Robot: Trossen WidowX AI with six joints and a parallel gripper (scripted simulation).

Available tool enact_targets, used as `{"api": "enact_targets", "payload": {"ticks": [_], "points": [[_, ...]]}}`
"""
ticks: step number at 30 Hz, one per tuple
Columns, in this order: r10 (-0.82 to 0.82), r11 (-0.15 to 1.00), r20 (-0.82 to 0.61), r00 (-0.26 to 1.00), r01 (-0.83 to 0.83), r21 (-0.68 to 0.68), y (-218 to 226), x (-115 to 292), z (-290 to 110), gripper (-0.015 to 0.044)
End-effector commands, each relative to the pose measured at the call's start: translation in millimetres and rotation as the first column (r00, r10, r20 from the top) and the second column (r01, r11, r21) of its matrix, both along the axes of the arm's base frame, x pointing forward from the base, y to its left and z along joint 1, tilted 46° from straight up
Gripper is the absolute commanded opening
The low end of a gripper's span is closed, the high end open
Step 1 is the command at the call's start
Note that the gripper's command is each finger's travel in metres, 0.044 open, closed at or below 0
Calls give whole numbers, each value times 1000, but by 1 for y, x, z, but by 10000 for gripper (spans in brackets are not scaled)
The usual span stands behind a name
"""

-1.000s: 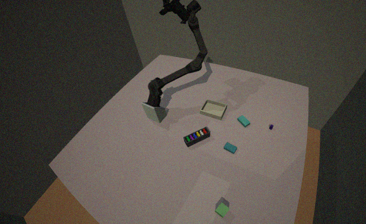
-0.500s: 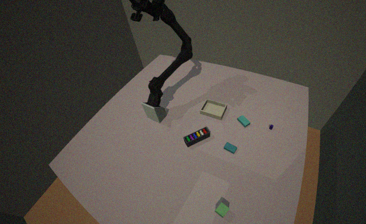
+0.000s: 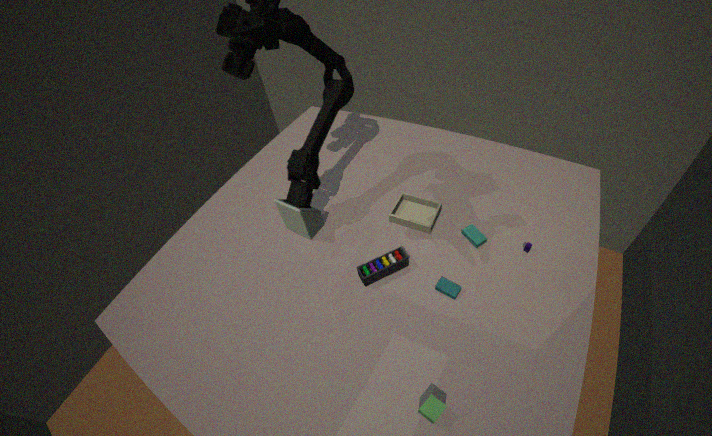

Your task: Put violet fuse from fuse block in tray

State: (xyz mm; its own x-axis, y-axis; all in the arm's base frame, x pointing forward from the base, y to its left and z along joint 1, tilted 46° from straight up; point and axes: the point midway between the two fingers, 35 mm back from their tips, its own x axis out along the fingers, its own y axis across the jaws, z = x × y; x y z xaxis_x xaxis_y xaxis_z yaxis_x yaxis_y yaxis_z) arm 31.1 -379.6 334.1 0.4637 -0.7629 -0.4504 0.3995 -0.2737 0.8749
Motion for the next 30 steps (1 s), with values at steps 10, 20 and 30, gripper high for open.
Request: {"api": "enact_targets", "payload": {"ticks": [10,20,30], "points": [[582,783,-82,809,-531,322,35,156,-145,70],[865,448,-32,501,-741,500,112,225,-230,70],[981,-196,110,-162,-781,593,253,265,-330,70]]}}
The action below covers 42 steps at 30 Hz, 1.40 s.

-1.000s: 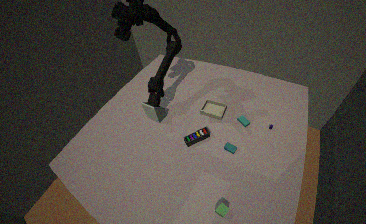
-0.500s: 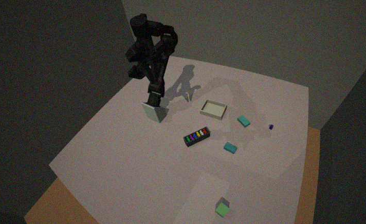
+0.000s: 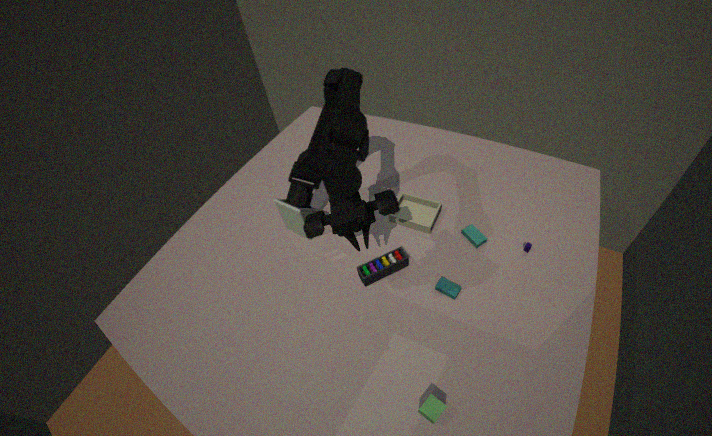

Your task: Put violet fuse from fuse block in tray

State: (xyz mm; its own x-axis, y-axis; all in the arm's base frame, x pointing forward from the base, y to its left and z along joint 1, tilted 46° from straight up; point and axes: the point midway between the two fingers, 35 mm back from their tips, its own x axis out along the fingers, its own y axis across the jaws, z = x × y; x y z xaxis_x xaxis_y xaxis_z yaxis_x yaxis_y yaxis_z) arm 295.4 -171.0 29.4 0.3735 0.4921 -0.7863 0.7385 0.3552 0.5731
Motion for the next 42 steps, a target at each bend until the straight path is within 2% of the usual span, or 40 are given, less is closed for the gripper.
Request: {"api": "enact_targets", "payload": {"ticks": [1,4,6,42], "points": [[256,964,-23,966,-253,86,60,0,-34,70],[430,894,-19,903,-423,151,101,-7,-55,70],[467,873,-16,884,-458,166,110,-10,-59,70],[467,873,-15,884,-458,167,136,-9,-71,70]]}}
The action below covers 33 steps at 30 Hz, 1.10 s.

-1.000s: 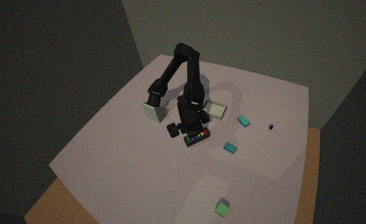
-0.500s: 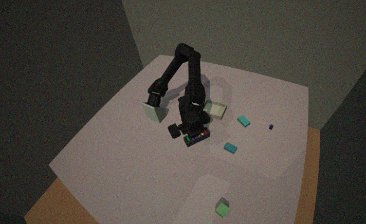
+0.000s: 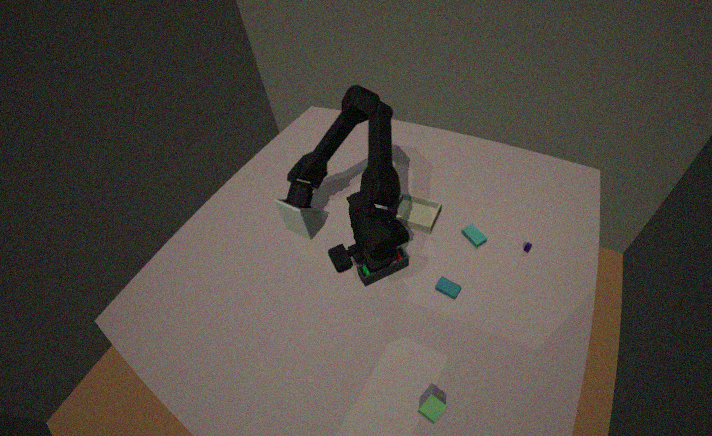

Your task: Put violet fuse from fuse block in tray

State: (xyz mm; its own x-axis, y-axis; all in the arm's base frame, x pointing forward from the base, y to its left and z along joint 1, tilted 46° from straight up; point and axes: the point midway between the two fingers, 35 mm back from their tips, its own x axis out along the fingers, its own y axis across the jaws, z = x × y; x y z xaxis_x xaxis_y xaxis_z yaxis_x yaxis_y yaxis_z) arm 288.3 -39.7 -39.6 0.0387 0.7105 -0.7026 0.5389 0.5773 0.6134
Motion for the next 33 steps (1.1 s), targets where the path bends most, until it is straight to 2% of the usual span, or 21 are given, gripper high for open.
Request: {"api": "enact_targets", "payload": {"ticks": [1,33], "points": [[1,1000,-7,1000,-1,6,6,-2,-3,70],[1,1000,-7,1000,-1,7,15,-1,-12,70]]}}
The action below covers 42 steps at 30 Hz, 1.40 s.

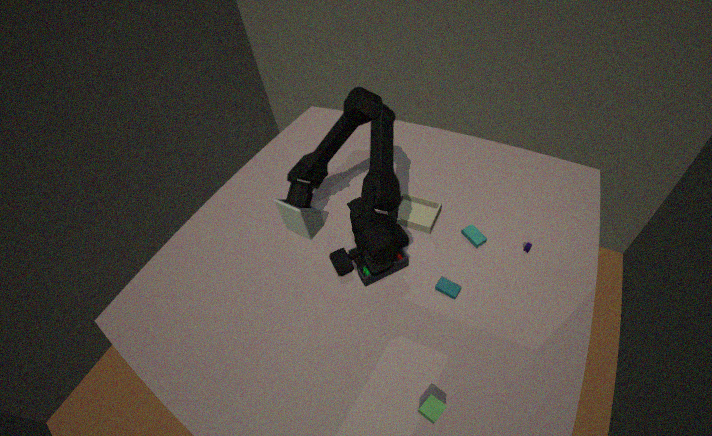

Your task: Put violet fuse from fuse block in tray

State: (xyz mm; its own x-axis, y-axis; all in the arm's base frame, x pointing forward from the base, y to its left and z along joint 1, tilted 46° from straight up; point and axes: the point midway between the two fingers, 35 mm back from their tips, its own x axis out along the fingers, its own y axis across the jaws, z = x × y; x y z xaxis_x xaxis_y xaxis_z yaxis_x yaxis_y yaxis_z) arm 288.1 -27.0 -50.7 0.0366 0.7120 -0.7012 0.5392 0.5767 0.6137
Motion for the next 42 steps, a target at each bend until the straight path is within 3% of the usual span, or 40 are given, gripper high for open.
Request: {"api": "enact_targets", "payload": {"ticks": [1,6,17,42], "points": [[0,1000,-5,1000,0,4,3,-1,-1,70],[0,1000,-5,1000,0,4,3,-1,-1,70],[2,1000,-2,1000,-2,1,1,-1,-1,0],[1,1000,-3,1000,-1,1,-6,-1,6,0]]}}
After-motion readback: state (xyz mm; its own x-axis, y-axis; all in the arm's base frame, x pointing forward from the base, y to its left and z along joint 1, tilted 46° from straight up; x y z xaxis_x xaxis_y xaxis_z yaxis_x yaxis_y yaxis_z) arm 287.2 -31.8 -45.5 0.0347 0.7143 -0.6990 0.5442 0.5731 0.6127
